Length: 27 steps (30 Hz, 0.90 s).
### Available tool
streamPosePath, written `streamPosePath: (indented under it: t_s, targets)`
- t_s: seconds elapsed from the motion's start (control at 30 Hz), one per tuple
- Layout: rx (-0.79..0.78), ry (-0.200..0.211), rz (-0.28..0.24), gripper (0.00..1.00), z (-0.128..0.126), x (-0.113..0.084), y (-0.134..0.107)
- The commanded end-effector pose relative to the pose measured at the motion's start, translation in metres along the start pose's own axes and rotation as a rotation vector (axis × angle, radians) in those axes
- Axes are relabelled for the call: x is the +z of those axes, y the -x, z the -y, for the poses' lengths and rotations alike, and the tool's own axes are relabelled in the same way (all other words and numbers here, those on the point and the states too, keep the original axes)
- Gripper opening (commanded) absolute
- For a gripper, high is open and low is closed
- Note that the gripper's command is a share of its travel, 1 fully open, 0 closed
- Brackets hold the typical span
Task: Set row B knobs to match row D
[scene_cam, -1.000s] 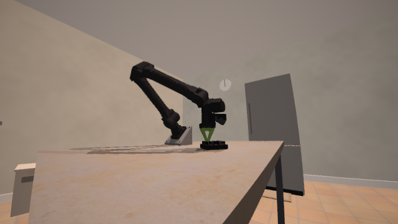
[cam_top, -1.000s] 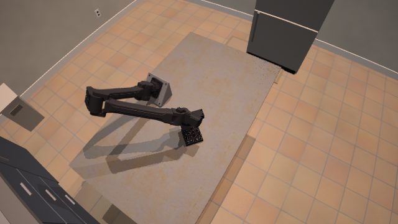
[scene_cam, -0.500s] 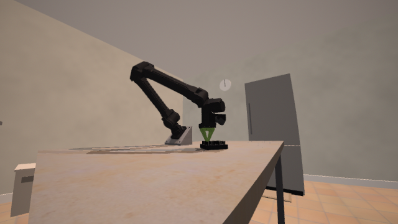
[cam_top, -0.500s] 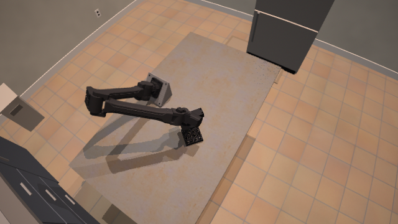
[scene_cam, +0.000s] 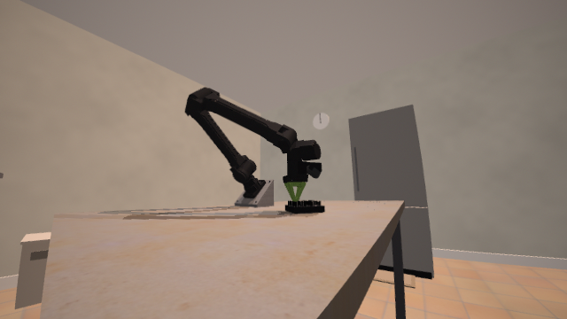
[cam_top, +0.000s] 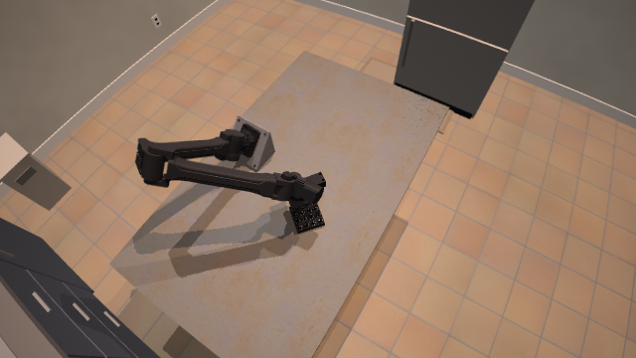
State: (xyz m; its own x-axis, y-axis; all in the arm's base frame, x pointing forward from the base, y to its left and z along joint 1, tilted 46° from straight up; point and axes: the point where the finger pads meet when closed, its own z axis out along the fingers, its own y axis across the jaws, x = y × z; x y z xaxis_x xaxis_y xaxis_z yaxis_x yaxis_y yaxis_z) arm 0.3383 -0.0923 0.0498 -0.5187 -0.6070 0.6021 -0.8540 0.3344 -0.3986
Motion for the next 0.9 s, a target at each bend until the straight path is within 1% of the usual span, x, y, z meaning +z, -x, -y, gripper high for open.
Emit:
streamPosePath:
  t_s: [0.0, 0.07, 0.1, 0.77, 0.87]
  targets:
    - [-0.007, 0.002, 0.007, 0.08, 0.0023, 0.0009, 0.0031]
    - [-0.007, 0.002, 0.007, 0.08, 0.0023, 0.0009, 0.0031]
    - [-0.007, 0.002, 0.007, 0.19, 0.0023, 0.0009, 0.0031]
    - [-0.004, 0.001, 0.006, 0.19, 0.0025, 0.0007, 0.003]
    - [0.0, -0.008, 0.013, 0.19, 0.0054, -0.0079, 0.0052]
